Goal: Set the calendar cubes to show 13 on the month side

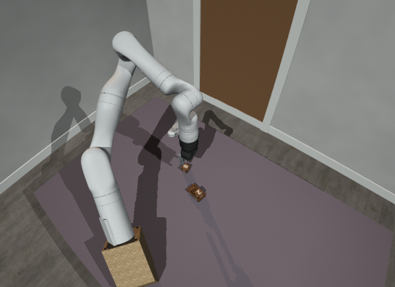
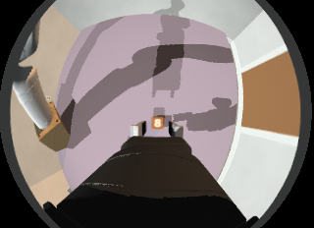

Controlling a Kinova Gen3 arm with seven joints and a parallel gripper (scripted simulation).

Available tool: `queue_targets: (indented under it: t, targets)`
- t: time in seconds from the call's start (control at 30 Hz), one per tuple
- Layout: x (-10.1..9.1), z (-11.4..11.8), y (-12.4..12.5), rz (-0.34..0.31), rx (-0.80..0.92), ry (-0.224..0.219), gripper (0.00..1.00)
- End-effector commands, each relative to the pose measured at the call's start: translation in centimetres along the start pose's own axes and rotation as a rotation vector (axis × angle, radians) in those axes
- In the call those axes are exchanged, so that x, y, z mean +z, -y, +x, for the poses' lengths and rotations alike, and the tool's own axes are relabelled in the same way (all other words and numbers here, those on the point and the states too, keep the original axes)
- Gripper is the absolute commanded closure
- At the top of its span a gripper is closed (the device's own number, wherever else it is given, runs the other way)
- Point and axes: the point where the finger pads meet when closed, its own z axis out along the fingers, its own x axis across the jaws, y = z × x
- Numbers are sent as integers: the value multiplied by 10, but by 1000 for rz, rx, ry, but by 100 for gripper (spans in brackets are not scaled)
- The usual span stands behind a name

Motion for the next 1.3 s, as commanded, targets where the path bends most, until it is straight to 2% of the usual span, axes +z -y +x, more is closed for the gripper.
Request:
queue_targets:
  t: [0.0, 0.5, 1.27]
  targets:
    - [-1, 0, 0, -1, 0, -1, 10]
    - [5, 0, 0, -1, 0, -1, 10]
    - [36, 0, -1, -1, 0, -1, 10]
